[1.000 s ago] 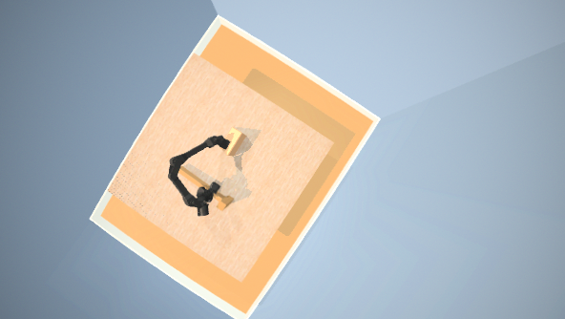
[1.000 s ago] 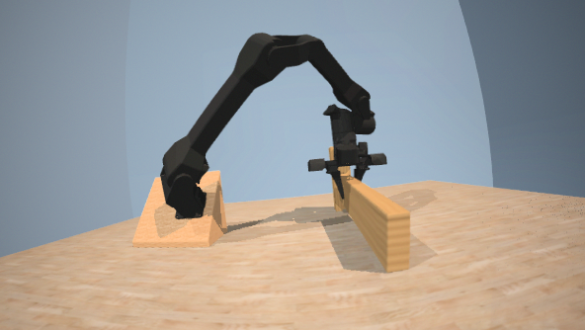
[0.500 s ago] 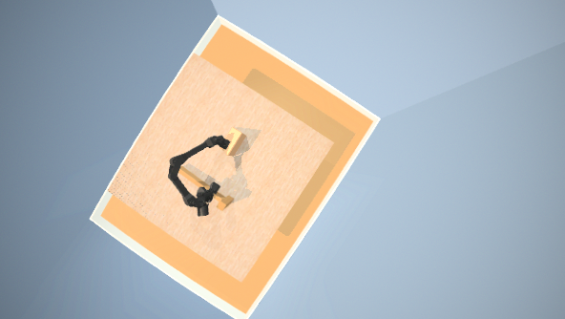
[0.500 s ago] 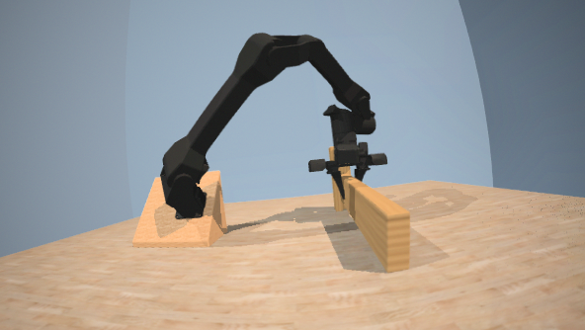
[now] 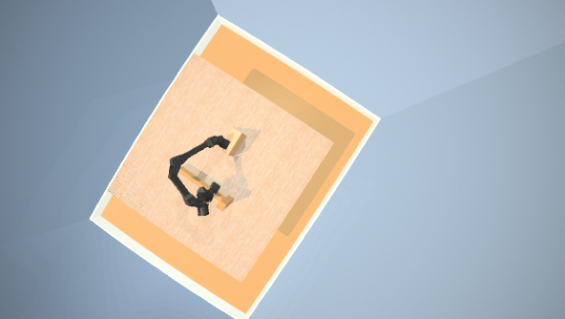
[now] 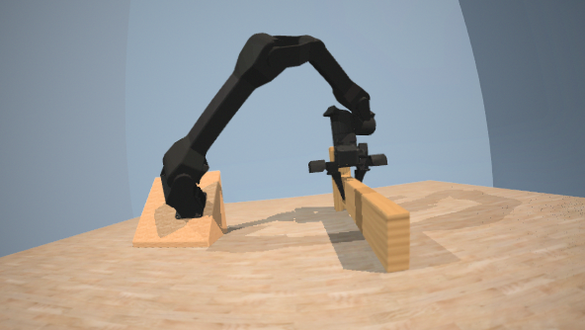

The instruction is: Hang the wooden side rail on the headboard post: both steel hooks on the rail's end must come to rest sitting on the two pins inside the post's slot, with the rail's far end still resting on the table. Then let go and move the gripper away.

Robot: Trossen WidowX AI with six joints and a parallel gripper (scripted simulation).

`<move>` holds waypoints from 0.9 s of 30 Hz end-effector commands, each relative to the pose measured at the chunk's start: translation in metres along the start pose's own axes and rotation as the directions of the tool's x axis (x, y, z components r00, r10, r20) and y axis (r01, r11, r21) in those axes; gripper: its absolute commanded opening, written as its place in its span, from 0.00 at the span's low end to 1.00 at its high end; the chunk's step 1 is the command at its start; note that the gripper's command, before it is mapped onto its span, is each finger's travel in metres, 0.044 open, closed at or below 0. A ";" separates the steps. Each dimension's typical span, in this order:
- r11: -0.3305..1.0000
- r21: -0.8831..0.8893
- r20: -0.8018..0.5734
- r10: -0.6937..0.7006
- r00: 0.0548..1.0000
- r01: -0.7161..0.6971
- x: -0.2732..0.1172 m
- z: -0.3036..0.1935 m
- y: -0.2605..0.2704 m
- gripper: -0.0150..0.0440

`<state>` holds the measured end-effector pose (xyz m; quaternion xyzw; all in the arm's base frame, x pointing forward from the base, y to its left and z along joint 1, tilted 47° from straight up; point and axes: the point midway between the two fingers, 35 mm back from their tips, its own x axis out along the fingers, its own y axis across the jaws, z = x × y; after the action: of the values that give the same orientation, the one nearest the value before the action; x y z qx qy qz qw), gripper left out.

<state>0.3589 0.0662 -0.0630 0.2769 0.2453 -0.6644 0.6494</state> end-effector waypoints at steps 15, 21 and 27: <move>1.000 -0.009 -0.010 0.006 1.000 -0.006 0.000 -0.004 -0.001 0.25; 1.000 -0.009 -0.010 0.006 1.000 -0.006 0.001 -0.004 -0.001 0.25; 1.000 -0.009 -0.009 0.006 1.000 -0.006 0.002 -0.004 -0.001 0.25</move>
<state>0.3588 0.0633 -0.0662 0.2770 0.2457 -0.6641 0.6495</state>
